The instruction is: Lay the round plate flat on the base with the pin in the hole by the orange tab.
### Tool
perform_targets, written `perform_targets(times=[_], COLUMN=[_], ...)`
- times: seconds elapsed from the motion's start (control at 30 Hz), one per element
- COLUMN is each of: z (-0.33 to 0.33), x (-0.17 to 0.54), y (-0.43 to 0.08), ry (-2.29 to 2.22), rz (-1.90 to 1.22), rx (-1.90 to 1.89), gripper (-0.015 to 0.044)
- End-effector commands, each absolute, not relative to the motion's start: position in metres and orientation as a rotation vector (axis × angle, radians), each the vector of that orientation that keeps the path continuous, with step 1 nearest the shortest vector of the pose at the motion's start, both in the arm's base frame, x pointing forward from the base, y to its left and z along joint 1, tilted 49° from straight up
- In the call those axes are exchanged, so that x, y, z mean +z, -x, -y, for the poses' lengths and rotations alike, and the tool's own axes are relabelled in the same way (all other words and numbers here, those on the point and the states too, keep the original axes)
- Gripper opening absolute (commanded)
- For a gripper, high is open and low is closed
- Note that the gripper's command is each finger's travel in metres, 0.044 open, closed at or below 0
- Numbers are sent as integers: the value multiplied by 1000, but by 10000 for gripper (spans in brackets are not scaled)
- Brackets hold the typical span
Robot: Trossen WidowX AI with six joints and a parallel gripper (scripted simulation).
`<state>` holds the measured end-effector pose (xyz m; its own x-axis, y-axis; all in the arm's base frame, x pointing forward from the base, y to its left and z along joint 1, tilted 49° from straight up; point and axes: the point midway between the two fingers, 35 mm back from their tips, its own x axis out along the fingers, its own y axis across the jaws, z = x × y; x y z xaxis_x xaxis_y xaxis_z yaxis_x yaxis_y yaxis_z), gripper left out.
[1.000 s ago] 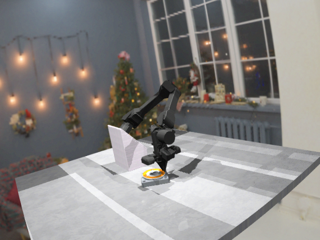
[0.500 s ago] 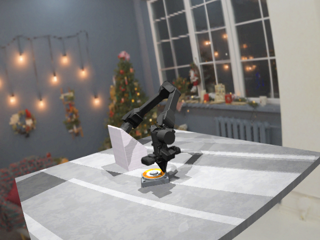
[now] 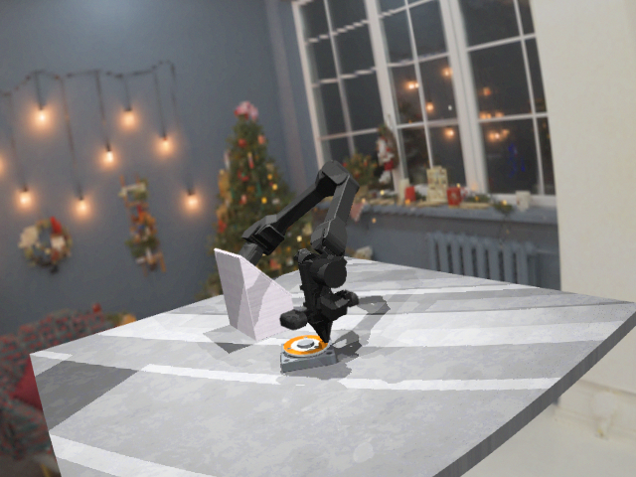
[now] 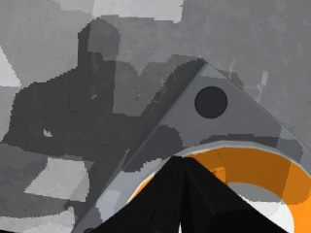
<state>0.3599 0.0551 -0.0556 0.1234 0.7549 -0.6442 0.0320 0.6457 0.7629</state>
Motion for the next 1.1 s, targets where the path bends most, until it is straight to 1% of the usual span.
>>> perform_targets(times=[0.0,1.07], z=[-51,-44], x=[-61,-67], y=[-360,-363], ry=[-714,-714], rz=[-1366,-1366], rx=[584,584], gripper=[0,0])
